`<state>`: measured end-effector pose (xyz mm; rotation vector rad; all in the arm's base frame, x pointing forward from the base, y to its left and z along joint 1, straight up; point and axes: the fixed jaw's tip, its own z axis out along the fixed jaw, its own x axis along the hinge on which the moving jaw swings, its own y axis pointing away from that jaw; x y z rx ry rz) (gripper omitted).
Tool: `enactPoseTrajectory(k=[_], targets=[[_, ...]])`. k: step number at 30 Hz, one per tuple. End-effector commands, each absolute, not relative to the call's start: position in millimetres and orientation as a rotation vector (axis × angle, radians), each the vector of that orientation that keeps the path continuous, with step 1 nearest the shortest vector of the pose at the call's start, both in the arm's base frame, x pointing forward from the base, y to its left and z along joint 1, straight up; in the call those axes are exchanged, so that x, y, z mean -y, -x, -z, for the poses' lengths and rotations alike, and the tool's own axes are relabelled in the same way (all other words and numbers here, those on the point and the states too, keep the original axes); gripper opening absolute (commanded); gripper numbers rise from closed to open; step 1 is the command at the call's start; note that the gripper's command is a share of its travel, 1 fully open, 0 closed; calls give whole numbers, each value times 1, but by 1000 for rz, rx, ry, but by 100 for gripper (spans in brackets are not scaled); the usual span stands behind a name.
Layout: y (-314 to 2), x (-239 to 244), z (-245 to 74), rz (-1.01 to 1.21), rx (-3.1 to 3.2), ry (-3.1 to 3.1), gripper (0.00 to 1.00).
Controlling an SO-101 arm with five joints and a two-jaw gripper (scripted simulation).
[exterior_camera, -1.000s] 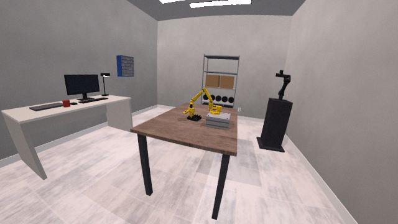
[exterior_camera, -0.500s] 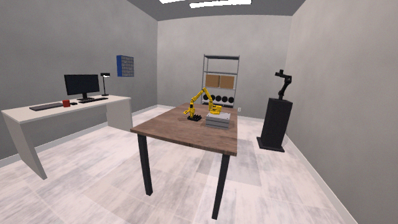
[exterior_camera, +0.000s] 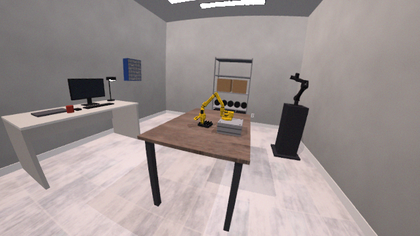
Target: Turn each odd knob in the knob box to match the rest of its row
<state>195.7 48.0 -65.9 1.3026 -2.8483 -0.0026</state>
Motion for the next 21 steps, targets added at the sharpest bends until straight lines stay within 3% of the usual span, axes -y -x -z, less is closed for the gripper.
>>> enactPoseTrajectory(k=[1, 21], targets=[[-196, -46, 64, 2, 2862, -1281, 8], [-195, -46, 44, 2, 2862, -1281, 8]])
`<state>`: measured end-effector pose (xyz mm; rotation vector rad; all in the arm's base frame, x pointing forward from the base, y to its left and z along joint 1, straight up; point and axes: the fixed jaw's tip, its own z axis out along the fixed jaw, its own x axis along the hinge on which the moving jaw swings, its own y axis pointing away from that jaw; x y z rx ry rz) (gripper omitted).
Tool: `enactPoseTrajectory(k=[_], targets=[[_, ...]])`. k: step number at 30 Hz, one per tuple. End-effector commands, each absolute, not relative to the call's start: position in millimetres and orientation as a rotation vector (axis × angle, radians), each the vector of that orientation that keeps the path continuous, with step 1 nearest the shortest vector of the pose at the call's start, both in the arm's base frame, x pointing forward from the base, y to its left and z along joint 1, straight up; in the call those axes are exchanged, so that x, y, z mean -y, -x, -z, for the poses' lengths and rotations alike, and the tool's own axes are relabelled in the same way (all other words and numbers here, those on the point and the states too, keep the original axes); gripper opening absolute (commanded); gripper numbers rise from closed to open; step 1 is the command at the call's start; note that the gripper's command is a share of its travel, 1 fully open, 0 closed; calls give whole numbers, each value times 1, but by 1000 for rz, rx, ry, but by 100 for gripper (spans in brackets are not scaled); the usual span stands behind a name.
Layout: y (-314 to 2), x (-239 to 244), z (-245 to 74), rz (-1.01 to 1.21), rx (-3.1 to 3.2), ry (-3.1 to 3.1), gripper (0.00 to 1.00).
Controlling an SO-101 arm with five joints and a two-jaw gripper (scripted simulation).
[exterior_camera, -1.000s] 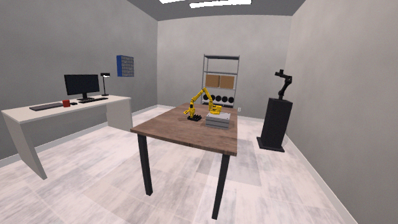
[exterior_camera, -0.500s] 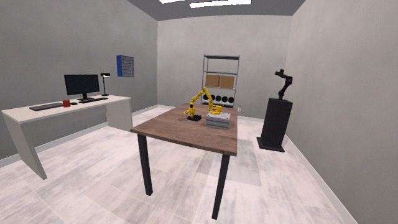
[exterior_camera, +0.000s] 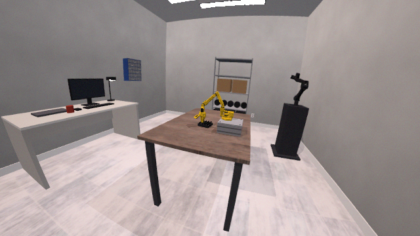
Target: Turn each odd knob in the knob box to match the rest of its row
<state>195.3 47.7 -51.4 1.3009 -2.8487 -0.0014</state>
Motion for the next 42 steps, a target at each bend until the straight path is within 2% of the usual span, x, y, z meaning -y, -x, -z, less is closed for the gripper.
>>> enactPoseTrajectory(k=[1, 29, 42], targets=[[-195, -46, 42, 2, 2862, -1281, 8], [-192, -46, 28, 2, 2862, -1281, 8], [-177, -43, 26, 2, 2862, -1281, 8]])
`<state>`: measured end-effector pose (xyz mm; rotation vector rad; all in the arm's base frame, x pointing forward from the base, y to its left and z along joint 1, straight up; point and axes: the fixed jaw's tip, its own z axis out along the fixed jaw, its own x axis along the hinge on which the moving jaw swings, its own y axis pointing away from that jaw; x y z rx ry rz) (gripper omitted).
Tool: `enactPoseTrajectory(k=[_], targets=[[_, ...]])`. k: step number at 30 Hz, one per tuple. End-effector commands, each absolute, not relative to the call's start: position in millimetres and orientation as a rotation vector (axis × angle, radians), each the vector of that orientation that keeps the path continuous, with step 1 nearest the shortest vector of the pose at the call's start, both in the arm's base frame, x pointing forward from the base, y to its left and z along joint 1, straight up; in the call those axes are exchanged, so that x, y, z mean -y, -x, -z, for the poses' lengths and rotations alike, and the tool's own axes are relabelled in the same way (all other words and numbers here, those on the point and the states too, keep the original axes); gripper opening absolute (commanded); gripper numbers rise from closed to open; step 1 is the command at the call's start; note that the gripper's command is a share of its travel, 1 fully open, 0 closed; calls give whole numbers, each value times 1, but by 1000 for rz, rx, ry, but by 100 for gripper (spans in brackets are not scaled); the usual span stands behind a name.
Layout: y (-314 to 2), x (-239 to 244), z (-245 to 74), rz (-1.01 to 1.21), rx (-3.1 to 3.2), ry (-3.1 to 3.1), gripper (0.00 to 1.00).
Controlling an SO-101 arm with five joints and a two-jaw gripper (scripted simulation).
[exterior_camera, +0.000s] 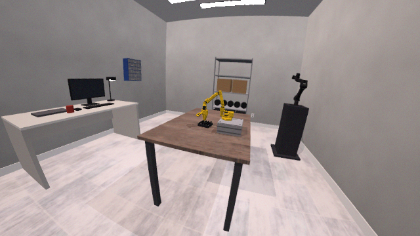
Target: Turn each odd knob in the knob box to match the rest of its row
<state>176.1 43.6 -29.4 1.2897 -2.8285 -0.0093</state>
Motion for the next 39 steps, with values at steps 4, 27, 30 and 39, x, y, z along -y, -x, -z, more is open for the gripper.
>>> enactPoseTrajectory(k=[4, 27, 30, 39], targets=[[-169, -41, 26, 2, 2862, -1281, 8], [-160, -39, 26, 2, 2853, -1302, 8], [-160, -39, 26, 2, 2842, -1325, 8], [-160, -39, 26, 2, 2794, -1423, 8]])
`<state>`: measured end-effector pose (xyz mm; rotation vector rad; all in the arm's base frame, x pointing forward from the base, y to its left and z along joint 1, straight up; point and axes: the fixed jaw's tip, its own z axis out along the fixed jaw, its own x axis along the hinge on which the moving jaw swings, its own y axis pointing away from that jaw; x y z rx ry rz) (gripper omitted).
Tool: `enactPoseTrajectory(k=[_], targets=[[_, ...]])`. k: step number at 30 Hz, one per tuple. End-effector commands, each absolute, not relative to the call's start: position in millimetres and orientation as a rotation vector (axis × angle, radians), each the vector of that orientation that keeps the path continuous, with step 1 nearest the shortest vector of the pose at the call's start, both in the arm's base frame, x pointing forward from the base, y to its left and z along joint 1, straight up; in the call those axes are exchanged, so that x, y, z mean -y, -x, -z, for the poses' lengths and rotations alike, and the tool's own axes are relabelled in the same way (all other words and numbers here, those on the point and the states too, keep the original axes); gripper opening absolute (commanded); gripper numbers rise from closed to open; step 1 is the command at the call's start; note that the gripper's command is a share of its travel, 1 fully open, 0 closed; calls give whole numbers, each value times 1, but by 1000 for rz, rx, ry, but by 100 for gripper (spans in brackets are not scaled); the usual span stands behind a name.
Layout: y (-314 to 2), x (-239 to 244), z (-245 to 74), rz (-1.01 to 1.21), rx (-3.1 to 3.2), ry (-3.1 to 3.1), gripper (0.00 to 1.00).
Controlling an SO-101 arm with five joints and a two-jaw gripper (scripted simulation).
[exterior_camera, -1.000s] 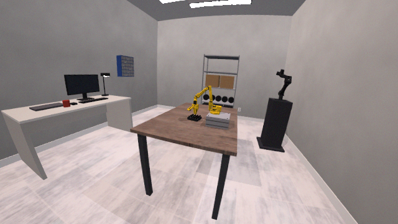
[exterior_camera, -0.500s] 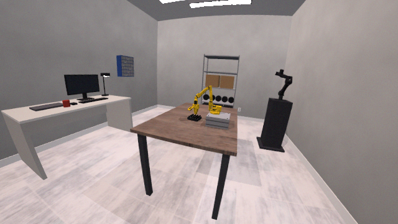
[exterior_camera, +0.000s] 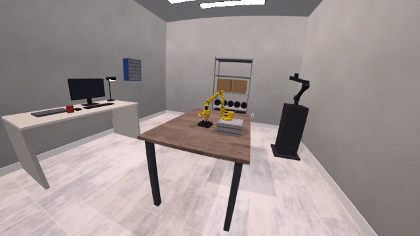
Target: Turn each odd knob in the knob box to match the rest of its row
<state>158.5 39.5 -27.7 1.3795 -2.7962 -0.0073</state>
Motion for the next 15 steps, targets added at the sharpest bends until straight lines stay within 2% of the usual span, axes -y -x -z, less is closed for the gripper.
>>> enactPoseTrajectory(k=[1, 15], targets=[[-160, -38, 26, 3, 2784, -1443, 8], [-159, -37, 26, 4, 2576, -1789, 8]])
